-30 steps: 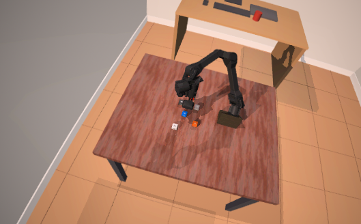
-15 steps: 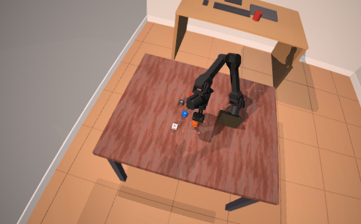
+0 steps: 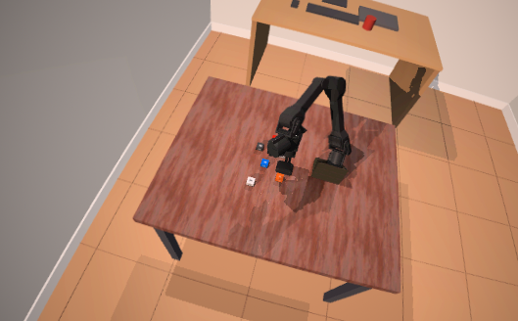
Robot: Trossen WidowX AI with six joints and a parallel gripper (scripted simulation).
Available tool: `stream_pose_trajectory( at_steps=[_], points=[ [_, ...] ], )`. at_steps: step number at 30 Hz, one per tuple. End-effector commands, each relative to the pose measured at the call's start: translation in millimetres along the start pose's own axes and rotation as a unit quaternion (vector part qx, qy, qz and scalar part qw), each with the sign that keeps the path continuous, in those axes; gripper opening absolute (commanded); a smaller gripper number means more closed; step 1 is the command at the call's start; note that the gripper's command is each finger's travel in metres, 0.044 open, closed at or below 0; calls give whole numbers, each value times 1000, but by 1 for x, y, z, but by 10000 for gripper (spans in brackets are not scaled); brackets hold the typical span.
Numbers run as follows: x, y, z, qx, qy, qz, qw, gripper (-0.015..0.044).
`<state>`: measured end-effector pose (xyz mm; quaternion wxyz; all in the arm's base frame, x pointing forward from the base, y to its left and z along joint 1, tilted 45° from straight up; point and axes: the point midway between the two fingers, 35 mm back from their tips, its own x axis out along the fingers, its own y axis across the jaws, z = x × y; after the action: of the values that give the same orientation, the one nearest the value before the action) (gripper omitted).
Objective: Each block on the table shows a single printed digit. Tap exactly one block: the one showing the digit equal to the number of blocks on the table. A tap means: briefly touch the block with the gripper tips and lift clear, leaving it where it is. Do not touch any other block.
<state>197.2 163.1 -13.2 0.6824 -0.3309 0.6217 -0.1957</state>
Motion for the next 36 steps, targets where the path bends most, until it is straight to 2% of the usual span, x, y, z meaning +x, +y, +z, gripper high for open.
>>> stream_pose_trajectory(
  at_steps=[1, 16, 36],
  points=[
    [0, 1, 1, 4, 1, 1, 1000, 400],
    [-2, 48, 126, 7, -2, 2, 1000, 400],
    [-1, 48, 127, 7, -2, 2, 1000, 400]
  ],
)
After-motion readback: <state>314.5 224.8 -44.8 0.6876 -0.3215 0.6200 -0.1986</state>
